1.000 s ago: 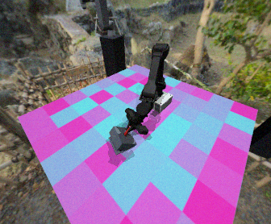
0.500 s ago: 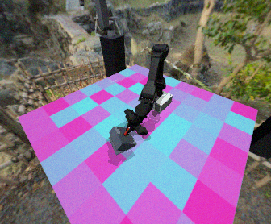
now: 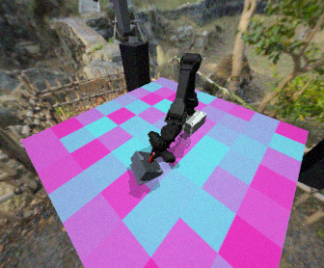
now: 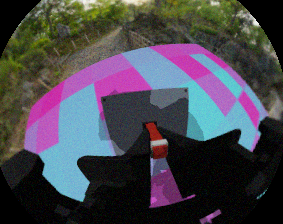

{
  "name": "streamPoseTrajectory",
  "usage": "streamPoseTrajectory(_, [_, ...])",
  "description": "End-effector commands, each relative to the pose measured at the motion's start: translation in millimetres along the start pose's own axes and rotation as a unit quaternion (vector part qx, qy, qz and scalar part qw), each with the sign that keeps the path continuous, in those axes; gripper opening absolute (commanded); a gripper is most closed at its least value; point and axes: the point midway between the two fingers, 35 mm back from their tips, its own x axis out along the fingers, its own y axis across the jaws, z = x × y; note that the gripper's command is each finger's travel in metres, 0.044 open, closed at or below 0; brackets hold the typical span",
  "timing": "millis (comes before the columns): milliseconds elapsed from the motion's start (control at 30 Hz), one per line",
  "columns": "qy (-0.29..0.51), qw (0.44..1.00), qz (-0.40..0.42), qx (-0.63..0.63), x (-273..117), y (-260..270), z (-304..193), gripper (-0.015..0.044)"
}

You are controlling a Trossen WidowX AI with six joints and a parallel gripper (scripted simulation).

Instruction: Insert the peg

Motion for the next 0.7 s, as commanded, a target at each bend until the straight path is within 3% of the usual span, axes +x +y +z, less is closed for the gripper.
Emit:
streamPoseTrajectory(0, [0.000, 1.000, -0.001, -0.001, 3.1, -0.3, -0.7, 0.0000])
streamPoseTrajectory(467, [-0.001, 1.000, 0.000, 0.001, 2.2, -0.2, -0.3, 0.0000])
streamPoseTrajectory(667, [-0.001, 1.000, 0.000, 0.001, 2.2, -0.2, -0.3, 0.0157])
